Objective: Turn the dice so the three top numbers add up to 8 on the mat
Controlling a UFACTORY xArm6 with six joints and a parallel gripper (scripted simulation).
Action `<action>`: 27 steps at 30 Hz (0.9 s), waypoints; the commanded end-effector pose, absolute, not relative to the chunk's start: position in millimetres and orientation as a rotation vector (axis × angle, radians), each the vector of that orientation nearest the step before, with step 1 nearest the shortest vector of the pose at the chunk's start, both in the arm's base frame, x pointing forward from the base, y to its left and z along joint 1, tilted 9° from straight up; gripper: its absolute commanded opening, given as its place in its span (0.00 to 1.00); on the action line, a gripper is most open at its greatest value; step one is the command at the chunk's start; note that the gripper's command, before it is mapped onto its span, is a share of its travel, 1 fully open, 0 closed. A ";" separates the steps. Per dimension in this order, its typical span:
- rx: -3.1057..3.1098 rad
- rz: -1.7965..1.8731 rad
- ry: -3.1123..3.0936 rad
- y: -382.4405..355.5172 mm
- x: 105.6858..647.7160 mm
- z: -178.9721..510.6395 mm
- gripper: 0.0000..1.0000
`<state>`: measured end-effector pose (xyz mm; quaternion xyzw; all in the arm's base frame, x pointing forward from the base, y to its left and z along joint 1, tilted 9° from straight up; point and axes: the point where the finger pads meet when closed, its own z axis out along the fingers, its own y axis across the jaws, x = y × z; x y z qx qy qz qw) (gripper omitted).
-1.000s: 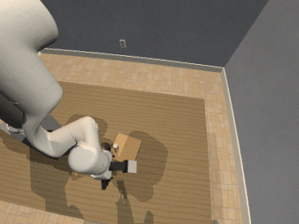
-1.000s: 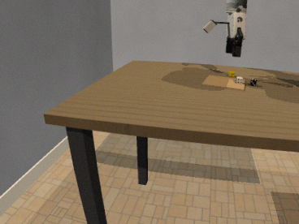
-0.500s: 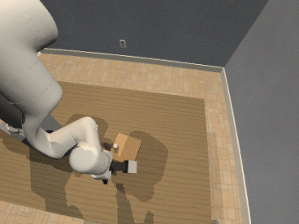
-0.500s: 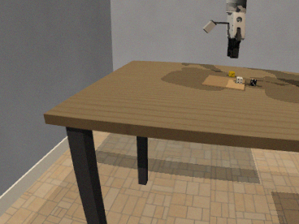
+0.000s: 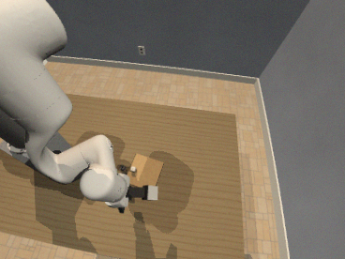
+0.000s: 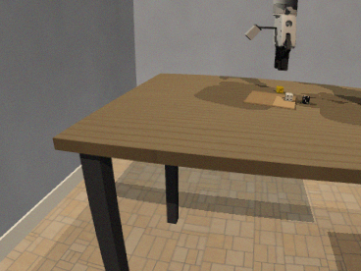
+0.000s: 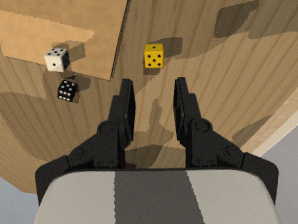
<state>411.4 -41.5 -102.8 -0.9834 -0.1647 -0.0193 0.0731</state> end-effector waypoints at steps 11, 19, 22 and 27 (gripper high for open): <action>-2.955 -0.063 -0.495 -41.8 412.9 -102.3 0.36; -2.955 -0.062 -0.495 -41.1 413.0 -106.7 0.36; -2.955 -0.062 -0.495 -40.7 413.1 -109.5 0.36; -2.955 -0.062 -0.495 -40.1 413.2 -113.1 0.36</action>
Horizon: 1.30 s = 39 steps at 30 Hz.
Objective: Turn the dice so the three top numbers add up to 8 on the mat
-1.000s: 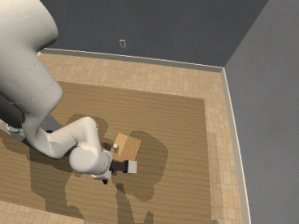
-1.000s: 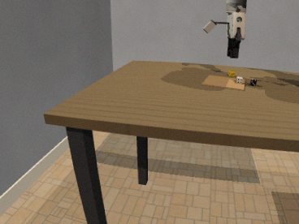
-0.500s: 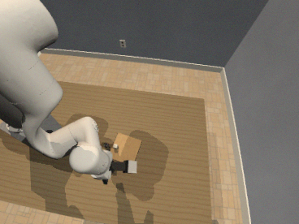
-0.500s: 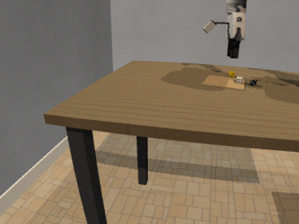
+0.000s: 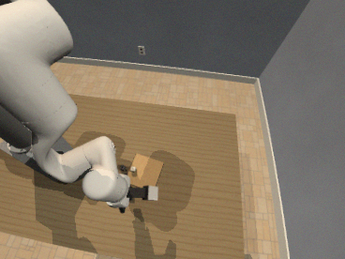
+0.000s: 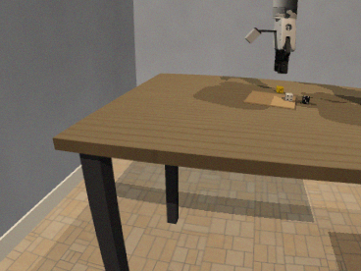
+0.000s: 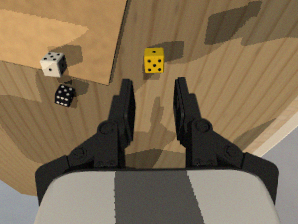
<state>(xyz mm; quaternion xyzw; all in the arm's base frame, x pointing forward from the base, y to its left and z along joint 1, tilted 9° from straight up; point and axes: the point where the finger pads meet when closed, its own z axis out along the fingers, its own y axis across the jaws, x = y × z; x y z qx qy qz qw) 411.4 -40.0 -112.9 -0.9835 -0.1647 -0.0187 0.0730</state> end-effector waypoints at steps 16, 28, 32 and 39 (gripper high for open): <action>-2.955 -0.062 -0.495 -36.8 413.8 -135.4 0.36; -2.955 -0.062 -0.495 -34.8 414.1 -148.4 0.36; -2.955 -0.062 -0.495 -34.4 414.2 -151.0 0.36; -2.955 -0.062 -0.495 -34.2 414.2 -152.5 0.36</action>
